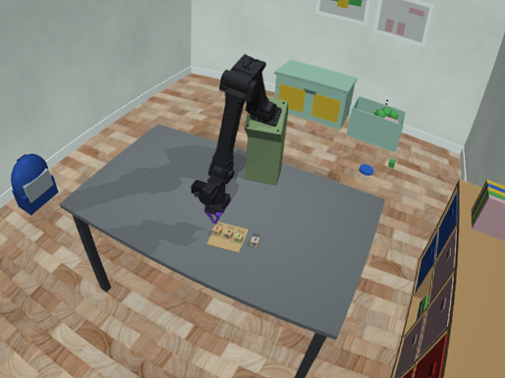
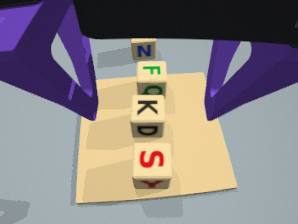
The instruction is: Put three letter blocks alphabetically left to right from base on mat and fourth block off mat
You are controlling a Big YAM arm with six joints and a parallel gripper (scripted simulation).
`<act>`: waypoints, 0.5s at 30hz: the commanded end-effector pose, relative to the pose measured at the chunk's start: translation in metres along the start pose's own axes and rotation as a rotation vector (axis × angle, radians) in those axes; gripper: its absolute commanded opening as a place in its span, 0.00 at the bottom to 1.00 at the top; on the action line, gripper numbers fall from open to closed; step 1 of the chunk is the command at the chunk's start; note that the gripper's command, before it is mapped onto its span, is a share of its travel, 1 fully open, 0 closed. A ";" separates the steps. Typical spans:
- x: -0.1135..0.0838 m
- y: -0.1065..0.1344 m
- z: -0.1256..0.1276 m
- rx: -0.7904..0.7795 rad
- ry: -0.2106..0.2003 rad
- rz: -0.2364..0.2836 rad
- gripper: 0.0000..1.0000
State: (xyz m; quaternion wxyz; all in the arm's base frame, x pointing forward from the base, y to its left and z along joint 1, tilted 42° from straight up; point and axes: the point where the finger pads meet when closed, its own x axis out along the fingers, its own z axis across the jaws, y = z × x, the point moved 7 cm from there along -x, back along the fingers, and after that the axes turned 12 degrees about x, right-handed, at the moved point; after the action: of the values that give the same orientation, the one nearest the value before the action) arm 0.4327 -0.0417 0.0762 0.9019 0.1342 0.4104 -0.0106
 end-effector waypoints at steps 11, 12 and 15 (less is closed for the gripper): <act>-0.011 -0.003 0.006 -0.004 -0.022 -0.006 1.00; -0.011 -0.004 0.005 -0.003 -0.019 -0.006 1.00; -0.015 -0.005 0.004 -0.003 -0.017 -0.008 1.00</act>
State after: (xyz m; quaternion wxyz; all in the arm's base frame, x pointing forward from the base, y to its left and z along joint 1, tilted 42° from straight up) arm 0.4316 -0.0418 0.0759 0.9010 0.1344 0.4124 -0.0105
